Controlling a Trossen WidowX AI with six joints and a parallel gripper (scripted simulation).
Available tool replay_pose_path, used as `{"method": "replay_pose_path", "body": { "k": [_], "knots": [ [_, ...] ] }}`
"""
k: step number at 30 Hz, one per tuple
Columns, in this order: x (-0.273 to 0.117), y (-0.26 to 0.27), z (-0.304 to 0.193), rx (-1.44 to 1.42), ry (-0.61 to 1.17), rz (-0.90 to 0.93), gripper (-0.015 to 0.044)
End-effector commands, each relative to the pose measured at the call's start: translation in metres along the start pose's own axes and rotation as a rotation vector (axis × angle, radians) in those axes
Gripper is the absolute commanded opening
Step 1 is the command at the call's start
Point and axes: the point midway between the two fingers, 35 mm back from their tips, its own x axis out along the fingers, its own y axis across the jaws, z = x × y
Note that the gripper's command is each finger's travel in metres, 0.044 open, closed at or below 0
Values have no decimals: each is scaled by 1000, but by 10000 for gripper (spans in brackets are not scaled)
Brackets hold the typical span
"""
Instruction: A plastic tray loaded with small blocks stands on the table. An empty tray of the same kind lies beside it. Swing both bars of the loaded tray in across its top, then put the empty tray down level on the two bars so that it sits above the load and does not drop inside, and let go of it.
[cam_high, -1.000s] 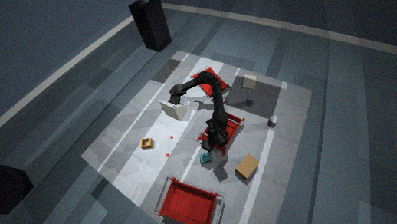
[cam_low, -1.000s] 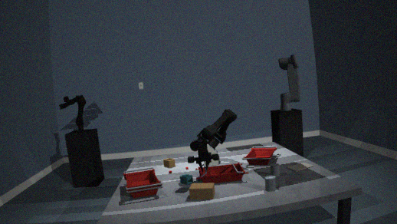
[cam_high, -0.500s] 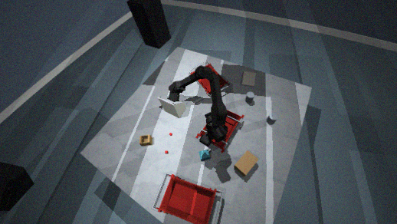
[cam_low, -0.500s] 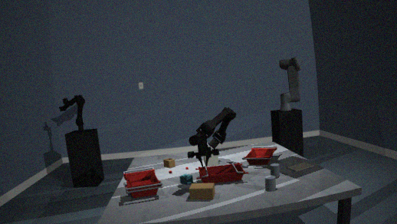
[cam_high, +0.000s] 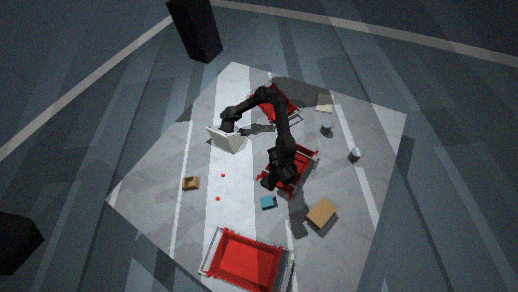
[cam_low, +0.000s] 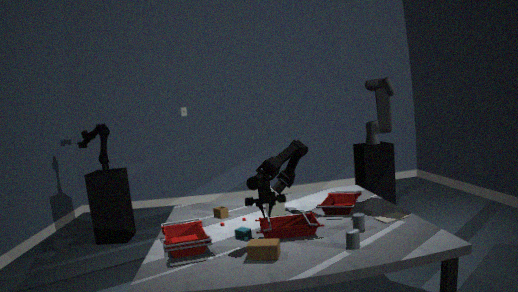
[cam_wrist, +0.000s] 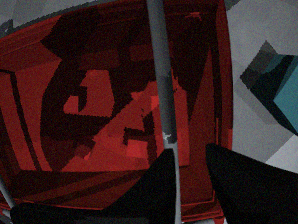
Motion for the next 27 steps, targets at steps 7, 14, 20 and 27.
{"method": "replay_pose_path", "body": {
  "k": [7,14,20,27],
  "knots": [
    [0,0,0,2,-1,0,60],
    [0,0,0,2,-1,0,0],
    [0,0,0,0,0,0,0],
    [0,0,0,0,0,0,0]
  ]
}}
